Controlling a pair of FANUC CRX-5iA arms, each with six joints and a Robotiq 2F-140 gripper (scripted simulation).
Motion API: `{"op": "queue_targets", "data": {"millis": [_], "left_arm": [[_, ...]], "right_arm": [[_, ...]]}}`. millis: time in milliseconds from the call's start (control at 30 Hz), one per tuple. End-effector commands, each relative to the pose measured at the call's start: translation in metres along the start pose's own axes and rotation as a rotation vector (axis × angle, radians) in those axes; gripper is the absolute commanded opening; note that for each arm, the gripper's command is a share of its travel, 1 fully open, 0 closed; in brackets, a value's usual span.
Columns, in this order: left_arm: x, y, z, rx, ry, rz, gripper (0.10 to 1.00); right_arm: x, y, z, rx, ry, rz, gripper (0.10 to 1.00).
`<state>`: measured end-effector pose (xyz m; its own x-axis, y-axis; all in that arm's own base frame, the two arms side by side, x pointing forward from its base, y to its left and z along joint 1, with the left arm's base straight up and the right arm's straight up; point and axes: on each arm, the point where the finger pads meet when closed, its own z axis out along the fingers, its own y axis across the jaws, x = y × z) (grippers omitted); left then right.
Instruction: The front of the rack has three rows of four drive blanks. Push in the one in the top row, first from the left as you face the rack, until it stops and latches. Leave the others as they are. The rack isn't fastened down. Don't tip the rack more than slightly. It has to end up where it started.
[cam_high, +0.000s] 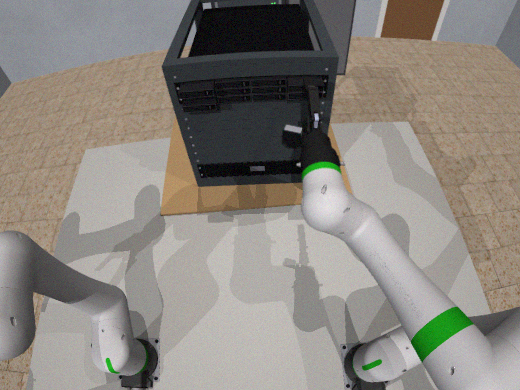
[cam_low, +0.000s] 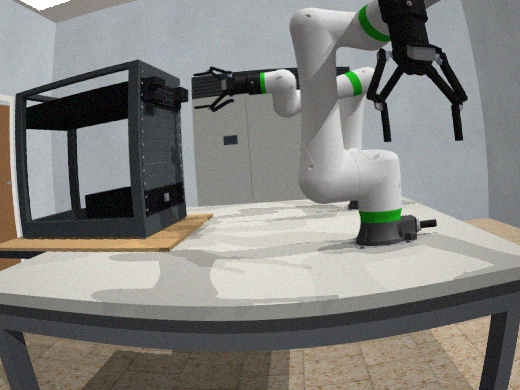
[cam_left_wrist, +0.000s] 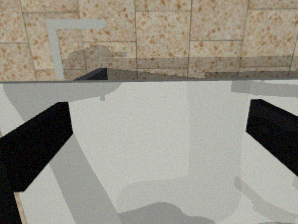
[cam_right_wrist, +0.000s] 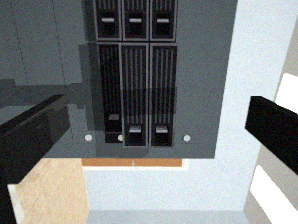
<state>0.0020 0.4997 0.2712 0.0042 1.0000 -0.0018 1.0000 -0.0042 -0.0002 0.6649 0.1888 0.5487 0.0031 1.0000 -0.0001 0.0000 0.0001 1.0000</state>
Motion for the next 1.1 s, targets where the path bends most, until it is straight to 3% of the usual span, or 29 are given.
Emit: {"op": "queue_targets", "data": {"millis": [0,700,1067], "left_arm": [[0.000,0.000,-0.001,0.000,0.002,0.000,1.000],[0.000,0.000,-0.001,0.000,0.002,0.000,1.000],[0.000,0.000,-0.001,0.000,0.002,0.000,1.000]], "right_arm": [[0.006,0.001,0.000,-0.001,-0.001,0.001,1.000],[0.060,-0.001,0.000,-0.001,-0.001,0.001,1.000],[0.124,-0.004,0.000,-0.001,-0.001,0.001,1.000]]}}
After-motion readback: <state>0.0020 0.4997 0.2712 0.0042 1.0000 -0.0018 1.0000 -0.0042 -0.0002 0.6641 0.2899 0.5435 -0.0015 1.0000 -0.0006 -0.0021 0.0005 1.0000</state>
